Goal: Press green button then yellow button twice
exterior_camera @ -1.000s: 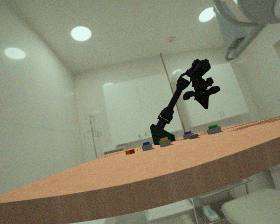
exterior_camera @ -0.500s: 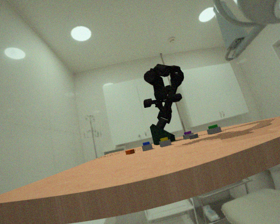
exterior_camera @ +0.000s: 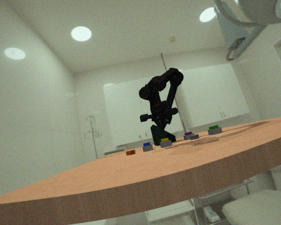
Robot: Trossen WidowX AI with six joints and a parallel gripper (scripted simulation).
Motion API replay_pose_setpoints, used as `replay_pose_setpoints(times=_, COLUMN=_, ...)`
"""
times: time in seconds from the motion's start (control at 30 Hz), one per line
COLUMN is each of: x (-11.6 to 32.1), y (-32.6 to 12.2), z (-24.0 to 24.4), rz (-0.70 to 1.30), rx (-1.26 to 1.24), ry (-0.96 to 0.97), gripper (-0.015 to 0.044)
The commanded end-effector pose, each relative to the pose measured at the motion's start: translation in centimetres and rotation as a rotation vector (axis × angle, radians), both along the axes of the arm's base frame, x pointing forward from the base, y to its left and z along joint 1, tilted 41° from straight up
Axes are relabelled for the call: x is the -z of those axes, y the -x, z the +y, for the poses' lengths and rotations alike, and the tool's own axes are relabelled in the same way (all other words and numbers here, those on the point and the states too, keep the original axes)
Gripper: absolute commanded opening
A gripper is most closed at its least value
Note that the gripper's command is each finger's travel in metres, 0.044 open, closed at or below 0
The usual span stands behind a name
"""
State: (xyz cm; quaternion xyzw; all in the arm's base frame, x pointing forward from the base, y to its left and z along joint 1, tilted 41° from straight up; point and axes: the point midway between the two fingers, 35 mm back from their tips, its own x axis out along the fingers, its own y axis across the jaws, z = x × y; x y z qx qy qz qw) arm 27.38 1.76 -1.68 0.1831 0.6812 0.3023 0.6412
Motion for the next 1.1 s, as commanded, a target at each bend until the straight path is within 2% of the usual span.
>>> replay_pose_setpoints(times=0.0, x=0.8, y=0.1, z=0.5, rz=-0.003, rx=0.011, ry=-0.004, gripper=0.0020)
replay_pose_setpoints(times=1.07, x=3.4, y=0.5, z=2.7, rz=-0.003, rx=0.011, ry=-0.006, gripper=0.0020)
